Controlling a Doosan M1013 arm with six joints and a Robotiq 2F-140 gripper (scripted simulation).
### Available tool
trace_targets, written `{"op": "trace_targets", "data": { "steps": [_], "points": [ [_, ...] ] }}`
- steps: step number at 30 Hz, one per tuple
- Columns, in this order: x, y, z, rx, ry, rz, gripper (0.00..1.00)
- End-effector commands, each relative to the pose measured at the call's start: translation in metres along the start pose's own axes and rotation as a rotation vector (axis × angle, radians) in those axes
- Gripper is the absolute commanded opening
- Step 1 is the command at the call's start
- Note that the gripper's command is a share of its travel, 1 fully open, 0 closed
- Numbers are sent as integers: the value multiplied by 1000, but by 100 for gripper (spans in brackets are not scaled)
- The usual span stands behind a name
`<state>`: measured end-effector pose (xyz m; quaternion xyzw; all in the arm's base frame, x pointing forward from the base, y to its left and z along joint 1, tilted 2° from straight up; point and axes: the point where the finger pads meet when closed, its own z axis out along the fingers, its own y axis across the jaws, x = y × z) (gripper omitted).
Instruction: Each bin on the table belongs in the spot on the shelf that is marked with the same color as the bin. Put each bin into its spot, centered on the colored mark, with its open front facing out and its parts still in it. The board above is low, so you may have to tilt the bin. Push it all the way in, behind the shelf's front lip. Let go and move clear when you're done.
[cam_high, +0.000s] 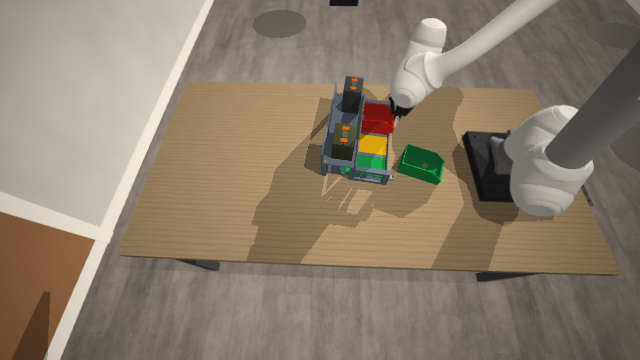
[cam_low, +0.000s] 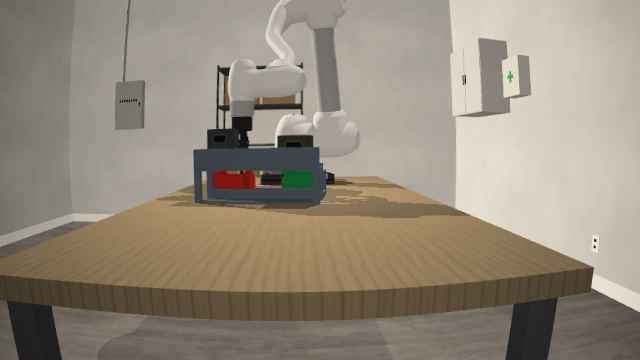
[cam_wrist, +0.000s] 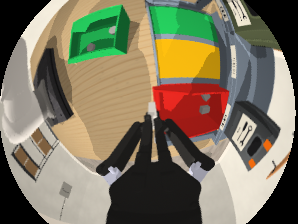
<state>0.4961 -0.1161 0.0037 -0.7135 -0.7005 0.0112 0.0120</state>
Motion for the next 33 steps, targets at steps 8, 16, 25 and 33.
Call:
{"op": "trace_targets", "data": {
  "steps": [8, 16, 25, 33],
  "points": [
    [0, 6, 0, 0, 0, 0, 10],
    [0, 10, 0, 0, 0, 0, 10],
    [0, 14, 0, 0, 0, 0, 10],
    [0, 17, 0, 0, 0, 0, 10]
  ]
}}
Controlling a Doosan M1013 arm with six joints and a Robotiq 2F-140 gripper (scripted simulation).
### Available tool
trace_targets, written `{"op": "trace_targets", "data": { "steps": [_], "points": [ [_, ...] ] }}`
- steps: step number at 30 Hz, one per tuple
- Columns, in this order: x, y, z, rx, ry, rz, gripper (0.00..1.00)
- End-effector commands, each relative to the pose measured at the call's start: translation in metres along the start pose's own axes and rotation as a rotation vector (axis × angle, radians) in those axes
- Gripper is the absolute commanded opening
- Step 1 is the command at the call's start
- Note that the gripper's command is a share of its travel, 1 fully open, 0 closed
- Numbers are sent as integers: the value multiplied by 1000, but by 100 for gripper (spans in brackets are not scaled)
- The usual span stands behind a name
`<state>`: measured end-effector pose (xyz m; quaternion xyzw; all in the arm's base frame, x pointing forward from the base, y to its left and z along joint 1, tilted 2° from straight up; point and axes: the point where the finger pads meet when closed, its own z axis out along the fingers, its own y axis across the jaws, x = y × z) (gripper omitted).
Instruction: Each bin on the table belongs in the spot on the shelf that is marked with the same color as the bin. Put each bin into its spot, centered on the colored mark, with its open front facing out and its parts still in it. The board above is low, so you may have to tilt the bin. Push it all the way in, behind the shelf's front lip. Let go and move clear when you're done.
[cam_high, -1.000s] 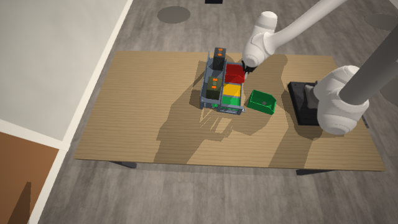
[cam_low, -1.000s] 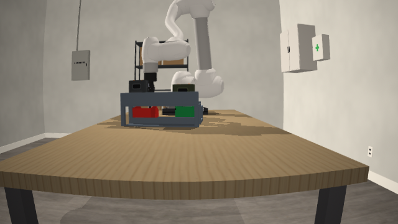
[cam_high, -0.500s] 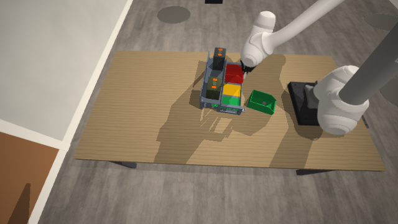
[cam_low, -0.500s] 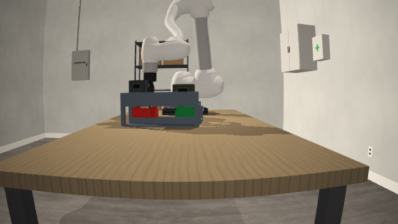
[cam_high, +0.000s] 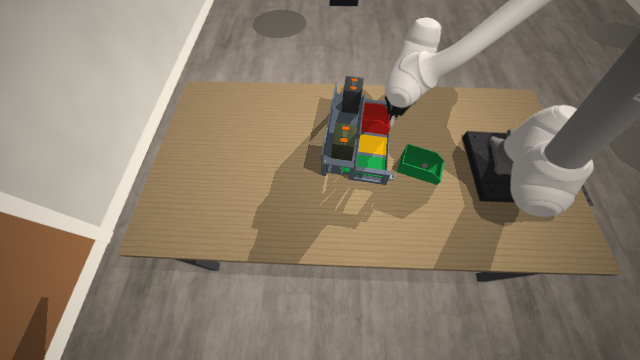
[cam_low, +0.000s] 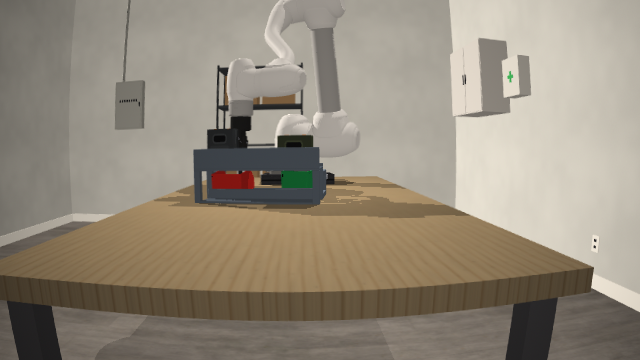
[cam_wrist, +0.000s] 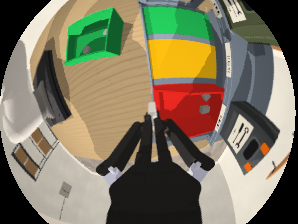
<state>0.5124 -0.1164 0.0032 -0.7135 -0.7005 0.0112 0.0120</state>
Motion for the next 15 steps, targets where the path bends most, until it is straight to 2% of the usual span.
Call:
{"op": "trace_targets", "data": {
  "steps": [1, 15],
  "points": [
    [0, 1, 0, 0, 0, 0, 10],
    [0, 4, 0, 0, 0, 0, 10]
  ]
}}
